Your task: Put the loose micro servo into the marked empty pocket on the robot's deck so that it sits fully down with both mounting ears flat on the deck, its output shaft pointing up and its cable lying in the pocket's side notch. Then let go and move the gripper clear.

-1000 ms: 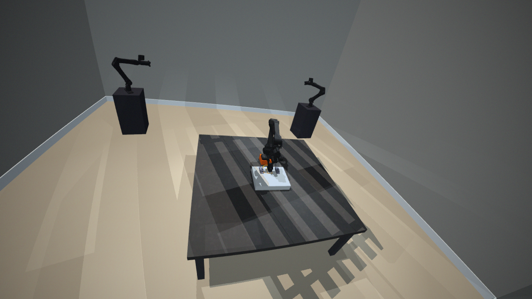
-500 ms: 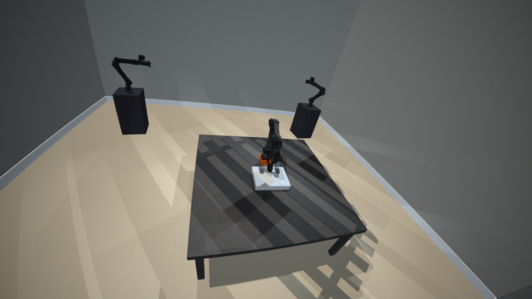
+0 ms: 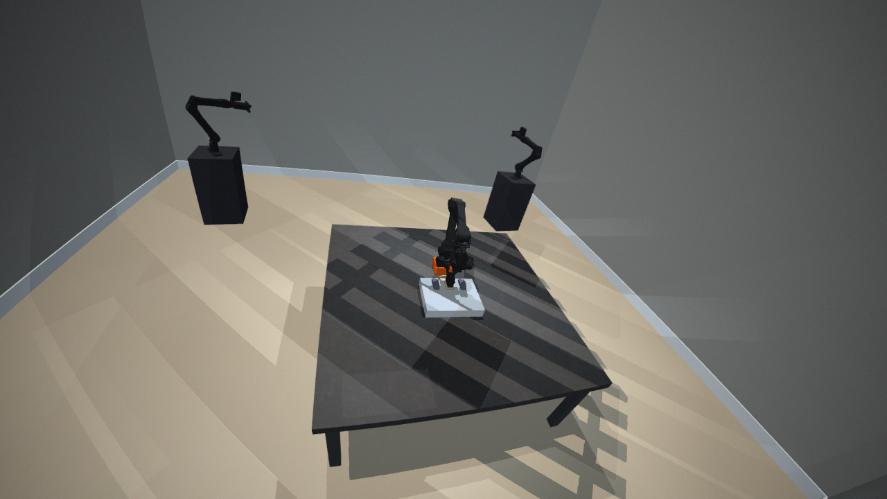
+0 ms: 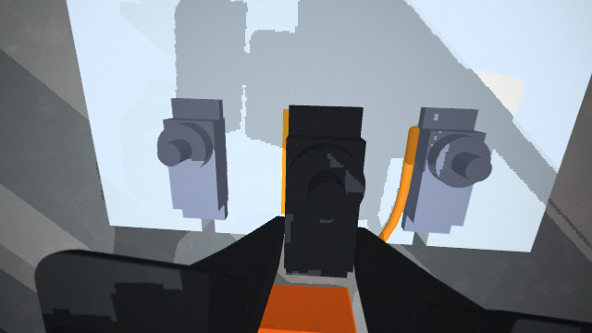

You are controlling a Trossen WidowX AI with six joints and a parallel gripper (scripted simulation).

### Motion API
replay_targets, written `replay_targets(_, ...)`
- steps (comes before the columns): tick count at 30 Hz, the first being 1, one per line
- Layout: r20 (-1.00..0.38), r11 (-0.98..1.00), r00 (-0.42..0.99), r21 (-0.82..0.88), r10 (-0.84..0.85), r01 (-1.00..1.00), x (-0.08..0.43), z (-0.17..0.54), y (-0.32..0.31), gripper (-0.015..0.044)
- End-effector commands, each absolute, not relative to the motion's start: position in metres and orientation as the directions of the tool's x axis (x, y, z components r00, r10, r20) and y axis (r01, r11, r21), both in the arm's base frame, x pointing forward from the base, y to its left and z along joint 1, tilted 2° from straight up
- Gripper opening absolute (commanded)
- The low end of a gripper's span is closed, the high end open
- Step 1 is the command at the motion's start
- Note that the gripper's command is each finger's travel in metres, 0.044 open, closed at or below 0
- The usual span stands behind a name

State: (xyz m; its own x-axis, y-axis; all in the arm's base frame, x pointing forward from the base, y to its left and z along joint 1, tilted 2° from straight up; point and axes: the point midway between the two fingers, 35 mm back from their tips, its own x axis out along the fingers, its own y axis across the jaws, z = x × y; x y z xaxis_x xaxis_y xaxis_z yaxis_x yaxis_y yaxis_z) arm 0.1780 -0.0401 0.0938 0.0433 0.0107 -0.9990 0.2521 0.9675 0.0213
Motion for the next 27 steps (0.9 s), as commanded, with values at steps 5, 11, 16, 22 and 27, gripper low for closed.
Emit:
replay_targets(5, -0.999, 0.966, 0.048, 0.027, 0.015, 0.257, 0.179, 0.093, -0.039, 0.0000)
replay_targets(11, -0.999, 0.966, 0.048, 0.027, 0.015, 0.257, 0.179, 0.088, -0.039, 0.0000)
replay_targets(16, -0.999, 0.966, 0.048, 0.027, 0.015, 0.257, 0.180, 0.083, -0.039, 0.0000)
replay_targets(22, -0.999, 0.966, 0.048, 0.027, 0.015, 0.257, 0.180, 0.077, -0.039, 0.0000)
replay_targets(27, -0.999, 0.966, 0.047, 0.027, 0.015, 0.257, 0.180, 0.073, -0.039, 0.0000)
